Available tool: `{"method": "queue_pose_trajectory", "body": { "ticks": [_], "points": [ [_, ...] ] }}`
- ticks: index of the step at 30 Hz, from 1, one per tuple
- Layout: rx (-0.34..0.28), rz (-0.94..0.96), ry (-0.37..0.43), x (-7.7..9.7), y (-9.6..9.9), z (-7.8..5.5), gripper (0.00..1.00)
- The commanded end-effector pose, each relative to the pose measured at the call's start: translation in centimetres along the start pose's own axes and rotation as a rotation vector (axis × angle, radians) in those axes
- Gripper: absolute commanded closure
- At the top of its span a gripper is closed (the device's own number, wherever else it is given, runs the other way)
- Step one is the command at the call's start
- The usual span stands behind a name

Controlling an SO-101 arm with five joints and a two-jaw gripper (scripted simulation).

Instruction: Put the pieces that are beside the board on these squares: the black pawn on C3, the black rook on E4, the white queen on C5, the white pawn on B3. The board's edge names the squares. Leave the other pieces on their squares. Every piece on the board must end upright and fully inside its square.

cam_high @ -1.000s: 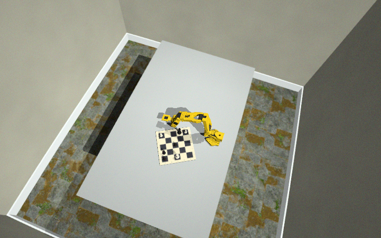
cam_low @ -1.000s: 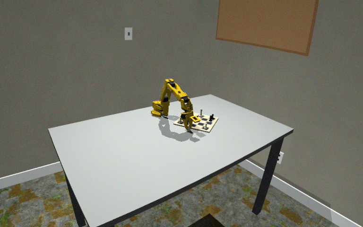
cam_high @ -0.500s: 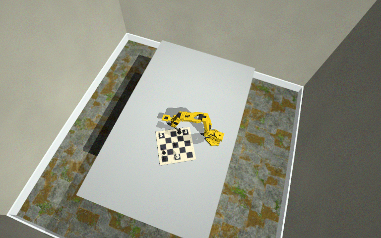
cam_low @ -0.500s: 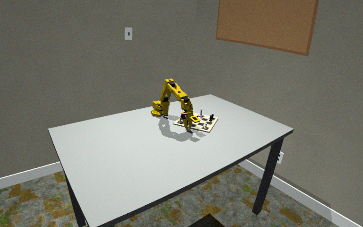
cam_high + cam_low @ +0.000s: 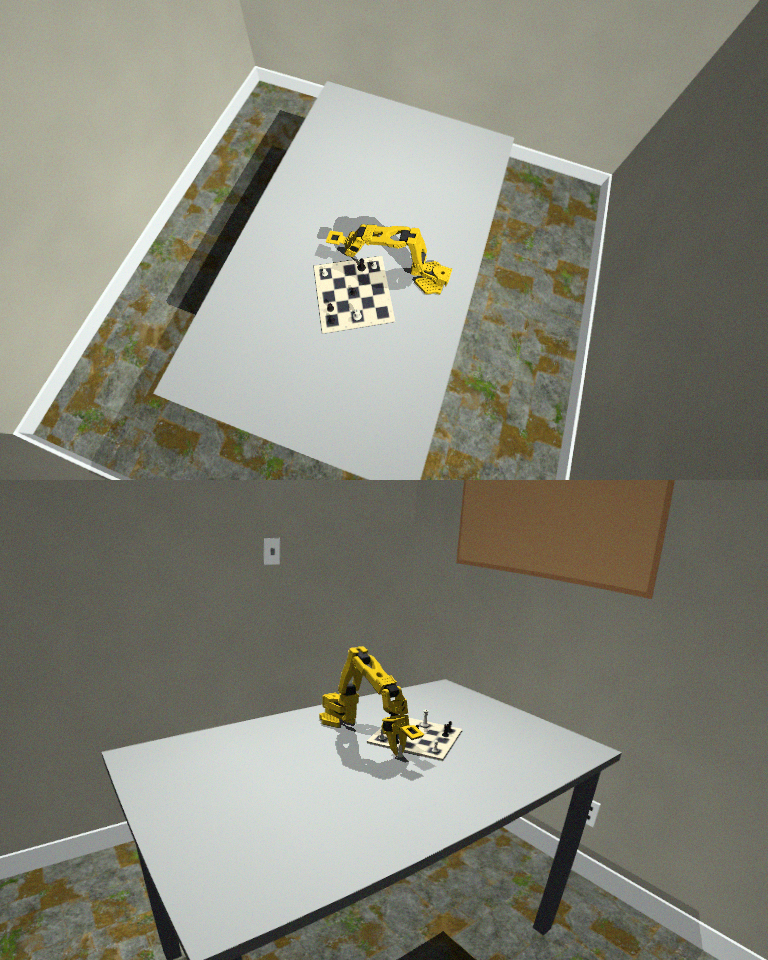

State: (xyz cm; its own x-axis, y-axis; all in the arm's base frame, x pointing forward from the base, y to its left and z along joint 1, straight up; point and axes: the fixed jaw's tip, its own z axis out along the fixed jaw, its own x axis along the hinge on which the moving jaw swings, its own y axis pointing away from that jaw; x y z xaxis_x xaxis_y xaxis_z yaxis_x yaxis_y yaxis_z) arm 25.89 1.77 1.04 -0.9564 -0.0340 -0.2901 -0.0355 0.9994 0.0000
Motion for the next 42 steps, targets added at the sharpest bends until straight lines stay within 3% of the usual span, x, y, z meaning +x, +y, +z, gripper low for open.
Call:
{"method": "queue_pose_trajectory", "body": {
  "ticks": [1,26,42],
  "points": [
    [0.001,-0.001,0.004,0.01,-0.19,-0.13,0.91],
    [0.002,0.0,0.003,-0.28,-0.22,-0.39,0.91],
    [0.002,0.0,0.003,-0.28,-0.22,-0.39,0.98]
  ]
}}
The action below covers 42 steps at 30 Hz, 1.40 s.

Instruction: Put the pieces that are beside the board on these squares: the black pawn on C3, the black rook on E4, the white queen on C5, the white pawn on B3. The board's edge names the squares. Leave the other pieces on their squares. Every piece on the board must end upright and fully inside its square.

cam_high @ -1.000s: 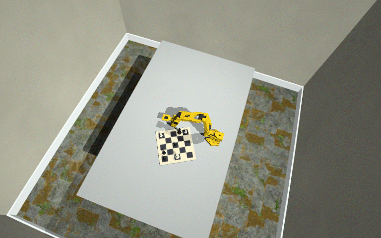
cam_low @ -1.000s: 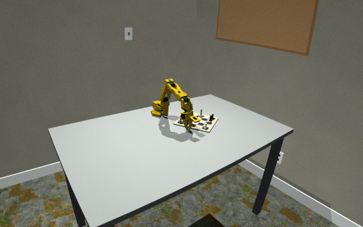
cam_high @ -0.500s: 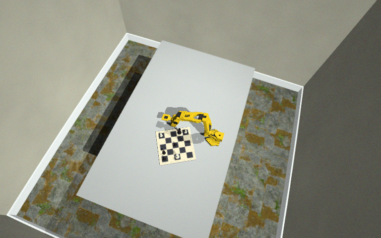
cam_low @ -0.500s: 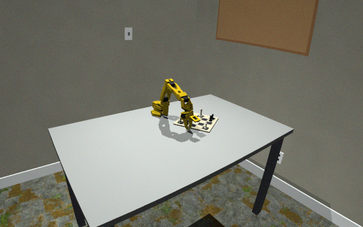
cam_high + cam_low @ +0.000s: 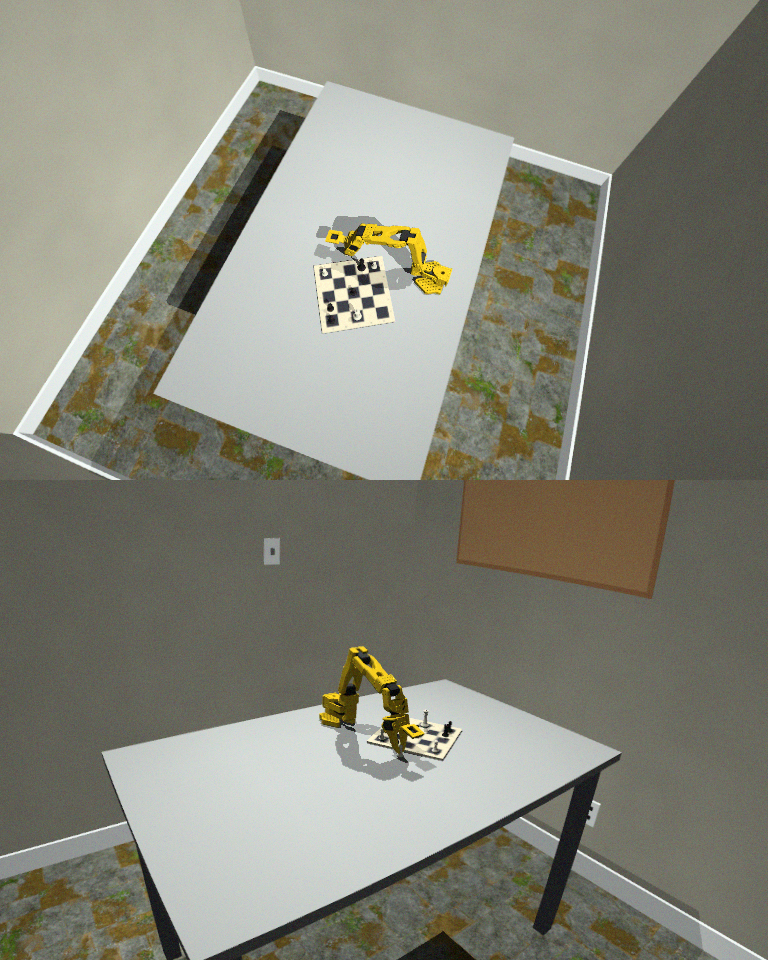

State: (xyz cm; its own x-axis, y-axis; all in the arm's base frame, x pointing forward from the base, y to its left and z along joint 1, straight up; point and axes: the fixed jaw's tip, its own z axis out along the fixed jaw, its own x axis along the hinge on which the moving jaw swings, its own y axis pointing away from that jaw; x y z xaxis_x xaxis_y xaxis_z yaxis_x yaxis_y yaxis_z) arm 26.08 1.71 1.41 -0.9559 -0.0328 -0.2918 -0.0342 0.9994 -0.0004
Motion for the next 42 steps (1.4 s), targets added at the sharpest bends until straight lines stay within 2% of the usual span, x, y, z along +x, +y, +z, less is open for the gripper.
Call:
{"method": "queue_pose_trajectory", "body": {
  "ticks": [1,35,42],
  "points": [
    [0.001,-0.001,0.005,0.01,-0.15,-0.08,0.98],
    [0.001,-0.002,0.005,-0.03,-0.18,-0.2,1.0],
    [0.003,-0.002,0.005,-0.26,-0.33,-1.03,1.0]
  ]
}}
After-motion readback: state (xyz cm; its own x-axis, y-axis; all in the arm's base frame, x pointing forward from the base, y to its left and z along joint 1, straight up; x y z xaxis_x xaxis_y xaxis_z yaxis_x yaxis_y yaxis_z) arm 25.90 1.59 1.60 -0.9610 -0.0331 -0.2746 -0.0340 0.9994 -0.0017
